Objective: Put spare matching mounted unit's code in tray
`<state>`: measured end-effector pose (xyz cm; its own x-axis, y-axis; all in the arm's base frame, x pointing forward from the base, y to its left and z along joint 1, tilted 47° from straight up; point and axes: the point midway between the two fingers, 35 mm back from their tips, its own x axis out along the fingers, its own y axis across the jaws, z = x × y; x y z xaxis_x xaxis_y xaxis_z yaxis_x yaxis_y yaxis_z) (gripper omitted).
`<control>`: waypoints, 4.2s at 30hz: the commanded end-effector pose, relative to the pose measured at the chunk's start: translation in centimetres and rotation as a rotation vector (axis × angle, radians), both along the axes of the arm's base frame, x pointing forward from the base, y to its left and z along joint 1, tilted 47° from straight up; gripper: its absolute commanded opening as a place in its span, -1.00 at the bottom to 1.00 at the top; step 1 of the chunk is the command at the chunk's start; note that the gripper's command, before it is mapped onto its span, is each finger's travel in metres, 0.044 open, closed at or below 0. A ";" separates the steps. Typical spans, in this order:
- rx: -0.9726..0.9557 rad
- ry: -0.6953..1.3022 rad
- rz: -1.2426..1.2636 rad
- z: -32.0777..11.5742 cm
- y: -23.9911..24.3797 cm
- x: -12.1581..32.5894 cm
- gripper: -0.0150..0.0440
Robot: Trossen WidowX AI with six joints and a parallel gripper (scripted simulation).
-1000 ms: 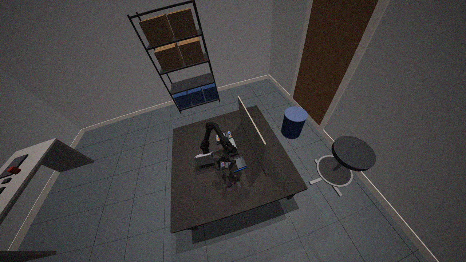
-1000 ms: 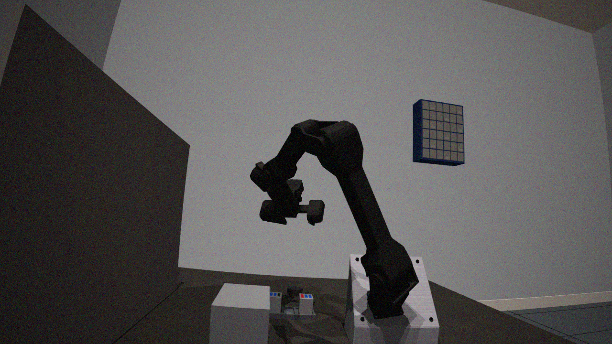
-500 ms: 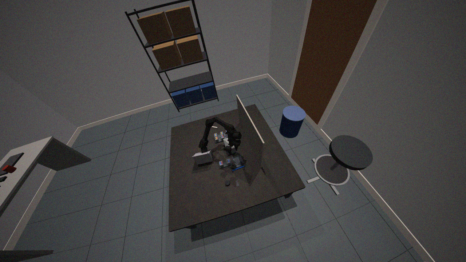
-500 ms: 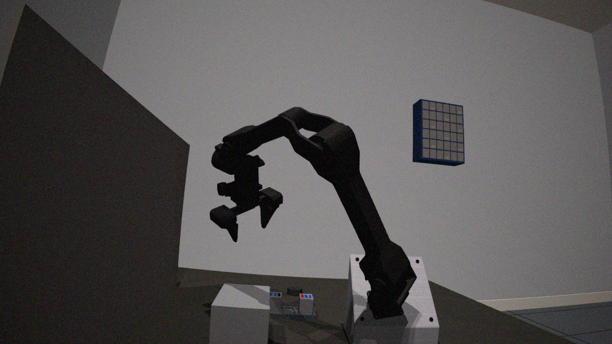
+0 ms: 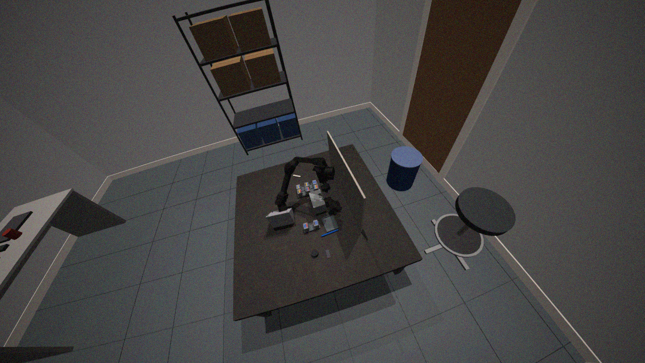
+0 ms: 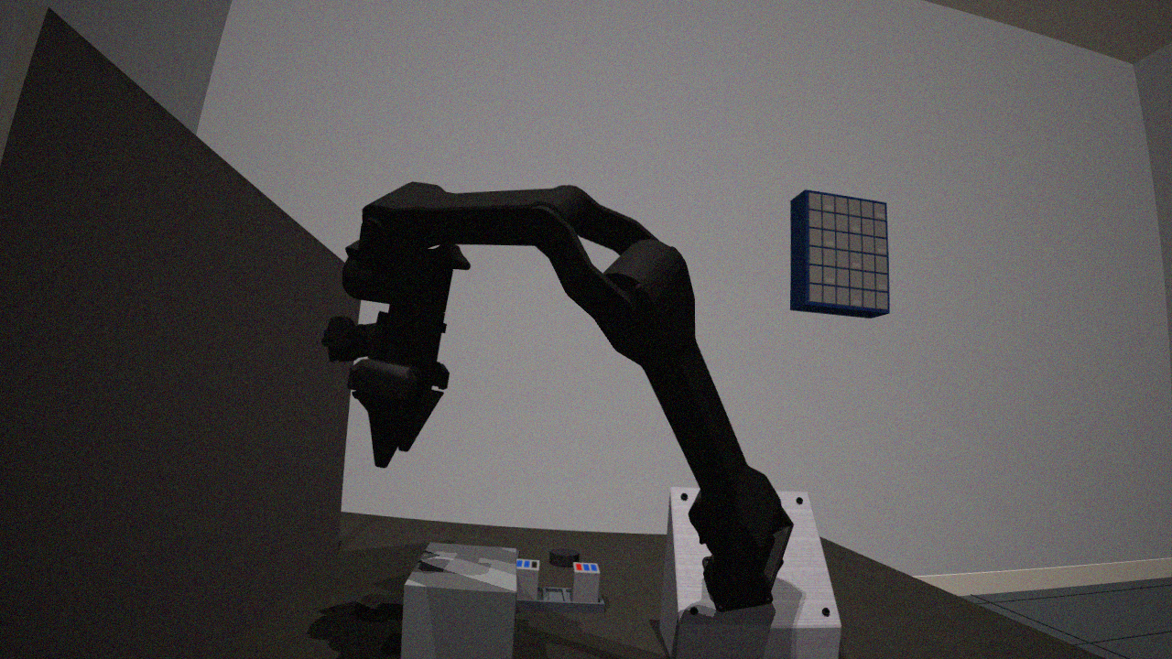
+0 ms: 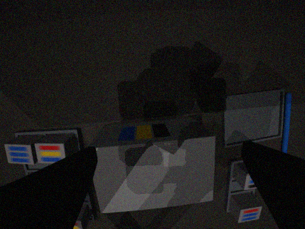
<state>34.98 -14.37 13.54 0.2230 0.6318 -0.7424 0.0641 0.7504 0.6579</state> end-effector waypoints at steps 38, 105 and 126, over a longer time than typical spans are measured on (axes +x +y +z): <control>-0.197 -0.987 1.144 10.4 21.3 -12.2 1.00; -0.197 -0.992 1.143 2.6 29.1 -9.7 0.53; -0.194 -0.999 1.144 2.4 29.5 -9.7 -0.05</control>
